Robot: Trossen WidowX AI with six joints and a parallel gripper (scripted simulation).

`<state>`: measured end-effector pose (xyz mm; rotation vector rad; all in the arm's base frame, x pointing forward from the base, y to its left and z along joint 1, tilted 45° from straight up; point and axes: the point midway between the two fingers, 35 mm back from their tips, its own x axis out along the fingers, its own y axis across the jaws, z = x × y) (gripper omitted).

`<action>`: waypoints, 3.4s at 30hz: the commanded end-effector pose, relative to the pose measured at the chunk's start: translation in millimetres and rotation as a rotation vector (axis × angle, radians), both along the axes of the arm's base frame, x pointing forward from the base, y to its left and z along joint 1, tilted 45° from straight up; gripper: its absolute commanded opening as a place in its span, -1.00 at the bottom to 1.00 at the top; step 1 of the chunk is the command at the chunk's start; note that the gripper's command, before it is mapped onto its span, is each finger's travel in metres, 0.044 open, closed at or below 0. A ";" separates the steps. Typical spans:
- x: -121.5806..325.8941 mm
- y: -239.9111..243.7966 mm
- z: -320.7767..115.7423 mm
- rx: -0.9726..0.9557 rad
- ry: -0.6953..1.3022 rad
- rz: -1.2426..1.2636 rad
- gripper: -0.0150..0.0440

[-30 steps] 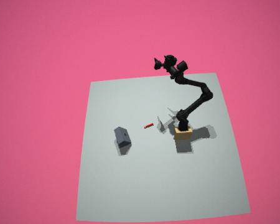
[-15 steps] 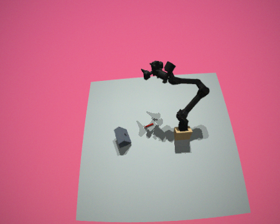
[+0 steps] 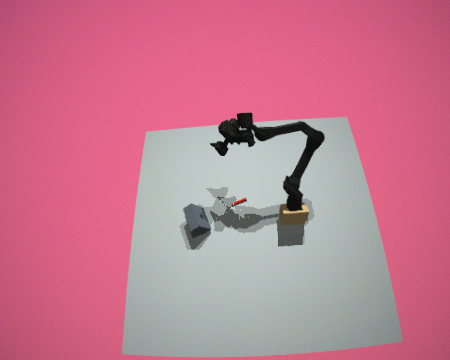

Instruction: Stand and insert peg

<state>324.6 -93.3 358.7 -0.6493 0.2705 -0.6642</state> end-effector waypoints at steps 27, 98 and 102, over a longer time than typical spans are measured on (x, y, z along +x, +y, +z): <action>2.4 -2.5 -245.4 0.155 0.987 -0.186 1.00; -37.2 -57.8 -346.0 0.149 1.294 -0.293 0.38; -37.2 -57.8 -346.0 0.149 1.294 -0.293 0.02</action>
